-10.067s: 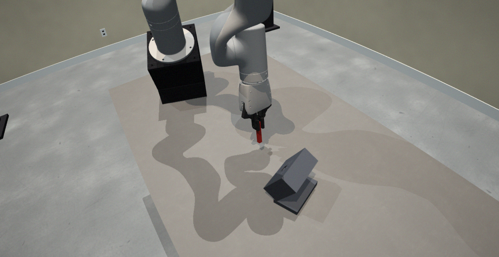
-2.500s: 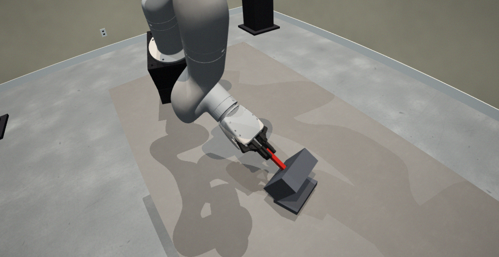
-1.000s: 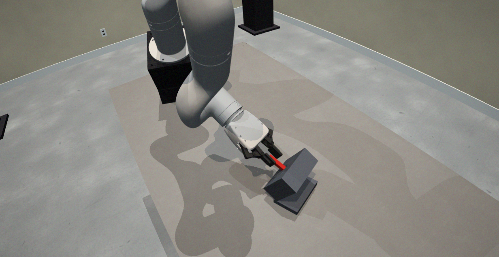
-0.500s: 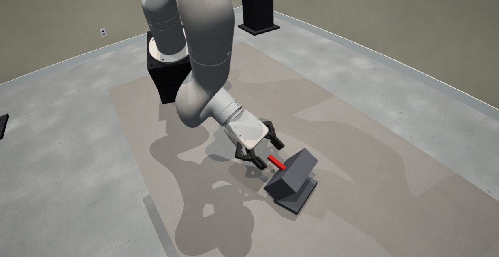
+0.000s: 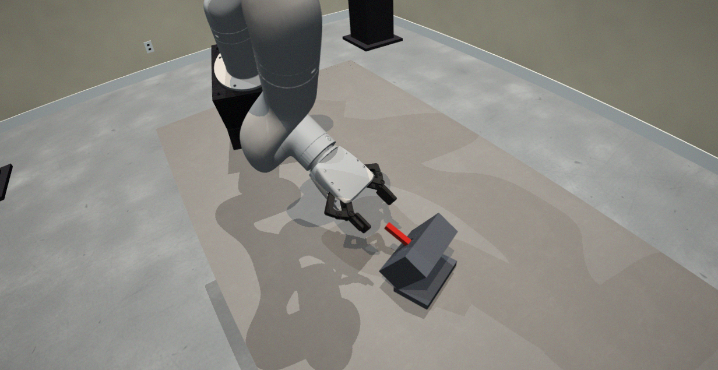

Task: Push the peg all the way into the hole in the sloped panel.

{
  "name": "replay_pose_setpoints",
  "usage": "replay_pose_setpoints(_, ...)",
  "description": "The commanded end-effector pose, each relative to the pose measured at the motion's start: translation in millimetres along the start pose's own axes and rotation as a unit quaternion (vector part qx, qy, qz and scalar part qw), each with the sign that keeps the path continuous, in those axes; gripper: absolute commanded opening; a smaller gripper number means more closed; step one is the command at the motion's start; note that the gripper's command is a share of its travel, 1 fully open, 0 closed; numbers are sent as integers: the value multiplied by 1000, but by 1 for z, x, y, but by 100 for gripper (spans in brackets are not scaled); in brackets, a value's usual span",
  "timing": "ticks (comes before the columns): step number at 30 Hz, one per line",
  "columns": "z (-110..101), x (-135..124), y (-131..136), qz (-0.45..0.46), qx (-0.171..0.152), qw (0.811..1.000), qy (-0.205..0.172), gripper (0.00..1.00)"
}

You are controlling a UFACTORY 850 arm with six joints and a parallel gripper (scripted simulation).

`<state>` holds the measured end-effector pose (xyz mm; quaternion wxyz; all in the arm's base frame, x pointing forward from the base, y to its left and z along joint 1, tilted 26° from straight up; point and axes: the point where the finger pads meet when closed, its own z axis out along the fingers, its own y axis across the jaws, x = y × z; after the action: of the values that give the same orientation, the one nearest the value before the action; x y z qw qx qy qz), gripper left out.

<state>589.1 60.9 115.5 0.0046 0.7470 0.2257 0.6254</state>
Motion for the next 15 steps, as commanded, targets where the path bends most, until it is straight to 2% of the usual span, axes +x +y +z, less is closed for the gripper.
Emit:
replay_pose_setpoints(1, -13, 0, 0, 0, 0, 1000, 0, 100)
replay_pose_setpoints(15, -50, 1, -1, 1, 0, 1000, 1, 100)
